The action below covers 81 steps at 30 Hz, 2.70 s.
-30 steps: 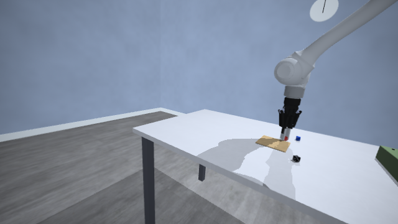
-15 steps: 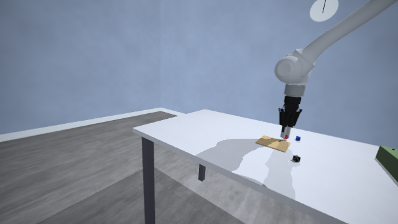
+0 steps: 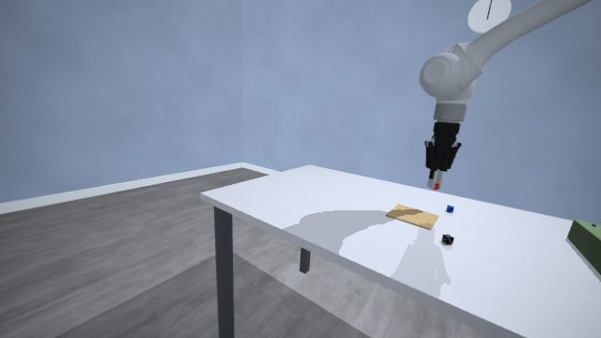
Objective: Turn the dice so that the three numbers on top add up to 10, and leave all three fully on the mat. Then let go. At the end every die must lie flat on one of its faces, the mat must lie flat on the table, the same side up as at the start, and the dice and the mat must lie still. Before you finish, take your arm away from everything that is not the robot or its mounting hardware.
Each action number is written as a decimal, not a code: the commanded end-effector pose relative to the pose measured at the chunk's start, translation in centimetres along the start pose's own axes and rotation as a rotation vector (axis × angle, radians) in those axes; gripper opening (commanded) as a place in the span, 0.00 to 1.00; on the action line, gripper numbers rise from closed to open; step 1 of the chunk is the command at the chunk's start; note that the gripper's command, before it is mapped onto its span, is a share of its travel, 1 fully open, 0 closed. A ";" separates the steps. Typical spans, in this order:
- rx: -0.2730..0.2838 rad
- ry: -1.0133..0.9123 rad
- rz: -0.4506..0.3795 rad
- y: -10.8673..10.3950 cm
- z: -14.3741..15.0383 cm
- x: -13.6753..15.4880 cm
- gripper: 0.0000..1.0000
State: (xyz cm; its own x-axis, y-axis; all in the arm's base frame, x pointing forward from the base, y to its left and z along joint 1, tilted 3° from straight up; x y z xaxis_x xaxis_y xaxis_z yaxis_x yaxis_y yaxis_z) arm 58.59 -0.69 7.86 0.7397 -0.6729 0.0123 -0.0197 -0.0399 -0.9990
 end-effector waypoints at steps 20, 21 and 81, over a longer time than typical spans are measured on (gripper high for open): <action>0.001 -0.342 0.000 -1.1 6.9 -4.2 0.09; 0.001 -0.379 0.000 -1.0 7.6 -4.7 0.09; 0.564 -0.920 -0.816 1.8 14.4 -17.2 0.09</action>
State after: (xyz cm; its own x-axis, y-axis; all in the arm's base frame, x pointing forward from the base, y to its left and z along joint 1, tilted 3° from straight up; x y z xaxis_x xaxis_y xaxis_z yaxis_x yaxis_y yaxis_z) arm 55.71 21.68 5.84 0.6703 0.1689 0.7226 0.6853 0.2329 -0.6900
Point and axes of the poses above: the point where the finger pads meet when closed, its own y axis out along the fingers, its own z axis across the jaws, x = y × z, the point moved 3 cm from there along -y, back along the fingers, and after that the axes turned 6 degrees about y, right-handed, at the moved point
